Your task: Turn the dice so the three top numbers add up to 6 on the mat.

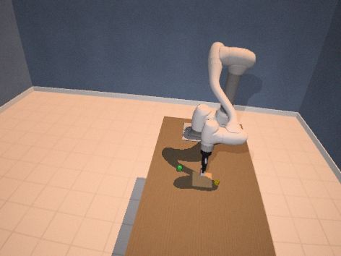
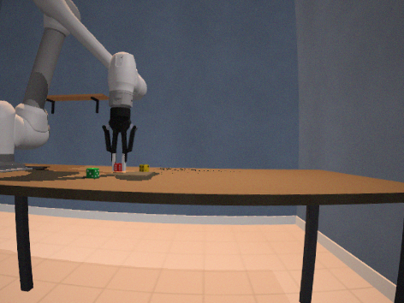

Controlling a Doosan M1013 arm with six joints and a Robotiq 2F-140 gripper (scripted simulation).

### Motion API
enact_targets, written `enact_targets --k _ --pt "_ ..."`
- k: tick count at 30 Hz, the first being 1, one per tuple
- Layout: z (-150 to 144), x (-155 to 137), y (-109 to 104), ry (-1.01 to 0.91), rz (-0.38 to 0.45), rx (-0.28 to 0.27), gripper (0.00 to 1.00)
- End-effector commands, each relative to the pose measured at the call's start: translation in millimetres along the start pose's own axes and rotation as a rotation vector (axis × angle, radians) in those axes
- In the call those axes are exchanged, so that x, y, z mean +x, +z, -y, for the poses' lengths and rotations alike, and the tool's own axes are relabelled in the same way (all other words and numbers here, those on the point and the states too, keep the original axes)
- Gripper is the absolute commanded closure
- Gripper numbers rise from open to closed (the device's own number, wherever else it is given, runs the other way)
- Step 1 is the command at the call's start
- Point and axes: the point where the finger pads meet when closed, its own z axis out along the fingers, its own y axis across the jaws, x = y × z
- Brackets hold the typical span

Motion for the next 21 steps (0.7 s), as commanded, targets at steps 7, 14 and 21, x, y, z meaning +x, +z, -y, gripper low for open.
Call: enact_targets --k 7,14,21 --pt "0.0 0.0 0.5 0.000 0.000 0.000 0.84" --pt "0.0 0.0 1.9 0.000 0.000 0.000 0.84" --pt "0.0 0.0 3.5 0.000 0.000 0.000 0.84"
